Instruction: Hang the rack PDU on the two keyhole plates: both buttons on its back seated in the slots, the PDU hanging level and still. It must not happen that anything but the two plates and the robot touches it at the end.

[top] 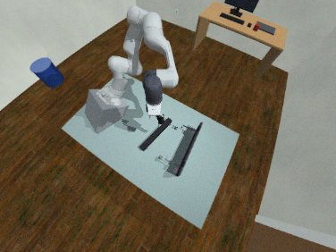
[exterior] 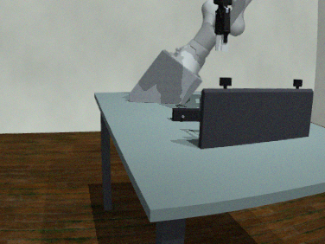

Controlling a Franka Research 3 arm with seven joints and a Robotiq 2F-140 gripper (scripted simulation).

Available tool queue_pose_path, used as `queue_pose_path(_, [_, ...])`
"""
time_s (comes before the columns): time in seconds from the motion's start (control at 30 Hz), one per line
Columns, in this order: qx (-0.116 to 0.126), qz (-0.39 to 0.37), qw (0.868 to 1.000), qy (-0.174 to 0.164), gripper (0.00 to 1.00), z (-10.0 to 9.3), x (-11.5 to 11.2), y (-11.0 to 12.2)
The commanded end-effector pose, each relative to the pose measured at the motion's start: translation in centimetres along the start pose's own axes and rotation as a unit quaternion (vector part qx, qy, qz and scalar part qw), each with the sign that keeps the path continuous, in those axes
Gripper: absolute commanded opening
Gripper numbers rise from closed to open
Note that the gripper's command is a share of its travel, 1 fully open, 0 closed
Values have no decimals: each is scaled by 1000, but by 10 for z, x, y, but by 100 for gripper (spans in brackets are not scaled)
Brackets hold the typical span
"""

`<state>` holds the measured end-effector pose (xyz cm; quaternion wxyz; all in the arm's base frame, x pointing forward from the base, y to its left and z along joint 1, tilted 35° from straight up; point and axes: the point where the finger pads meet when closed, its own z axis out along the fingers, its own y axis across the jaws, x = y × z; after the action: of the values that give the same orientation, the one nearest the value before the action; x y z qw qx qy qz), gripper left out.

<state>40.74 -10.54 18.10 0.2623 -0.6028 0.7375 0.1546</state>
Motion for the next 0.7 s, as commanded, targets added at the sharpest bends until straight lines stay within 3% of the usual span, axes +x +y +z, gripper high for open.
queue_pose_path(0.0, [1, -3, 1000, 1, 55, 6, 0, -1])
queue_pose_path(0.27, [1, -3, 1000, 1, 55, 28, 0, -1])
queue_pose_path(0.67, [1, -3, 1000, 1, 55, 103, 0, -2])
